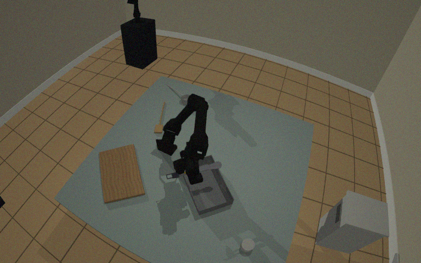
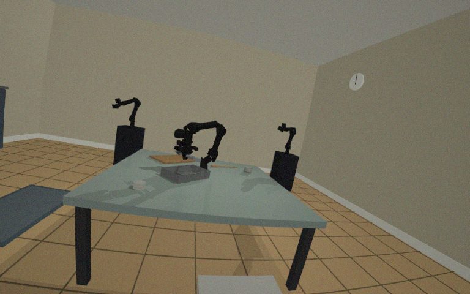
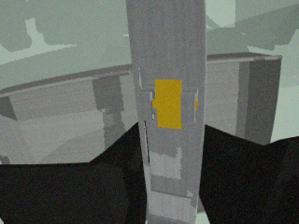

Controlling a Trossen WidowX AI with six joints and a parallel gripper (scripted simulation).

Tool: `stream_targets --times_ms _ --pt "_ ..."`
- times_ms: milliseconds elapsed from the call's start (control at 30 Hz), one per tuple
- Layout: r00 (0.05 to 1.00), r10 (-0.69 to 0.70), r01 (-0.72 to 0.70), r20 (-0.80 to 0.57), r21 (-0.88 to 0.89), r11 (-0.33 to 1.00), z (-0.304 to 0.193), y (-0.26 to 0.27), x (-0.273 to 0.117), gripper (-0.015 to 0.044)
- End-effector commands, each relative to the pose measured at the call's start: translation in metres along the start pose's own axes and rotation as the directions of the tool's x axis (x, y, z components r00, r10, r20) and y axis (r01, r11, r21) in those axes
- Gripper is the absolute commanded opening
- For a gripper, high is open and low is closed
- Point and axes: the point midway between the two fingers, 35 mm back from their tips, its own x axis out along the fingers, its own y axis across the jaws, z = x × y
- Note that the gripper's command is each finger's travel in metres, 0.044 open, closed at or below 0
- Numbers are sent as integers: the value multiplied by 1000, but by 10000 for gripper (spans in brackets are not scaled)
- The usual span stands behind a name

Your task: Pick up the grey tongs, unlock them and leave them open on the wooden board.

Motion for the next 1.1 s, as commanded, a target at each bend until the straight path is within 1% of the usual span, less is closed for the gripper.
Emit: stream_targets --times_ms 0,400,833,933,1067 --pt "1000 13 -12 8 -89 996 23 9 -12 -150" --pt "1000 19 -12 16 -356 935 93 21 -36 -150" --pt "1000 11 -1 11 -617 787 173 15 -52 -150" --pt "1000 7 0 8 -668 744 190 11 -54 -150" --pt "1000 6 0 7 -679 734 194 10 -54 -150"
